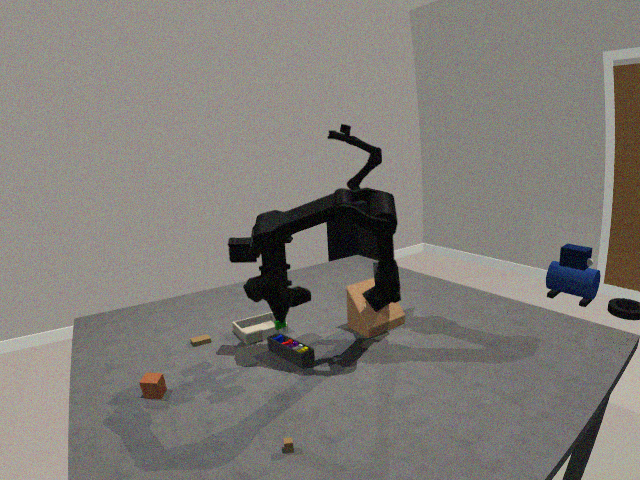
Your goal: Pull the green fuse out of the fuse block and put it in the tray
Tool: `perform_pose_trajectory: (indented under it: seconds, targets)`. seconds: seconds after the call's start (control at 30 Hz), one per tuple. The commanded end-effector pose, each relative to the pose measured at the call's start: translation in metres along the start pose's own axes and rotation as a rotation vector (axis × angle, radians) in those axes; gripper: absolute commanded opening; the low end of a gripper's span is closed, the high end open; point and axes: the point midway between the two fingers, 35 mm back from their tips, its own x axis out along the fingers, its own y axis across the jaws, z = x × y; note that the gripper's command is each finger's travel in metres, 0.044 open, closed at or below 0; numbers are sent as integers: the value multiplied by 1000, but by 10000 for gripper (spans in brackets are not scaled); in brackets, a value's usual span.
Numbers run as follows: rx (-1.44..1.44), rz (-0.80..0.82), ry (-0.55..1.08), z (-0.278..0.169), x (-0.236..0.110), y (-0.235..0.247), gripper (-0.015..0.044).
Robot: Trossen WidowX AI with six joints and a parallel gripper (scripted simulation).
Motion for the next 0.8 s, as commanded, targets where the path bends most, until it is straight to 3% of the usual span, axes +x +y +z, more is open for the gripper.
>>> perform_pose_trajectory:
  seconds: [0.0,0.77]
  targets:
    - [-5,-4,2,0,-6,-1,0]
    - [-6,-17,2,-18,-11,-112,0]
